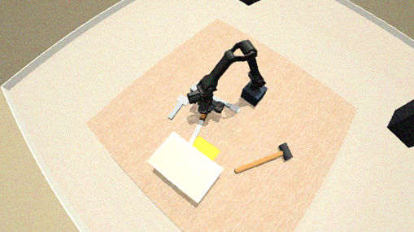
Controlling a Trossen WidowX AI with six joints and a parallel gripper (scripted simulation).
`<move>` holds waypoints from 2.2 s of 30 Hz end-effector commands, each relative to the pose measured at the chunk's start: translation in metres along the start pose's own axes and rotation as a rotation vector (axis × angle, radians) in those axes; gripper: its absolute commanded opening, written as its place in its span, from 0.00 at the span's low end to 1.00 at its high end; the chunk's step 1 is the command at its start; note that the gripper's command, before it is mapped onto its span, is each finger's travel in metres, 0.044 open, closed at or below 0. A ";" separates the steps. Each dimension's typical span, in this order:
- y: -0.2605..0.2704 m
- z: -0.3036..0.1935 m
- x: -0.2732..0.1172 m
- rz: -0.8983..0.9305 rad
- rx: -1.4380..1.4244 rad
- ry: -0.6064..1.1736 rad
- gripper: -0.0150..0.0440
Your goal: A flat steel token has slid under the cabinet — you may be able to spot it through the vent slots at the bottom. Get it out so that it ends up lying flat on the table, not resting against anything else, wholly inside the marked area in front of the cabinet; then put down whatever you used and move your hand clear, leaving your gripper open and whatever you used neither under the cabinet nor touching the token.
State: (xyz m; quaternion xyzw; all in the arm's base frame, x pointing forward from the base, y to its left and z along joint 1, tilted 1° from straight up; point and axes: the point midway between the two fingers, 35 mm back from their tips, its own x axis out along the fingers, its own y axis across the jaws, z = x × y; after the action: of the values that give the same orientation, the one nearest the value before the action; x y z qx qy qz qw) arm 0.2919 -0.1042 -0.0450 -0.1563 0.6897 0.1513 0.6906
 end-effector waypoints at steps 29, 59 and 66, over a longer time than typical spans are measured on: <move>-0.001 0.045 -0.001 -0.002 0.002 -0.001 0.25; -0.002 0.081 -0.002 -0.002 0.002 -0.004 0.25; -0.002 0.089 -0.002 -0.002 0.002 -0.004 0.25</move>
State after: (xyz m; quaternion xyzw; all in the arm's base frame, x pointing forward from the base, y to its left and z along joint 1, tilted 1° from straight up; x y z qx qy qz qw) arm 0.3677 -0.0705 -0.0427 -0.1554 0.6891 0.1514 0.6914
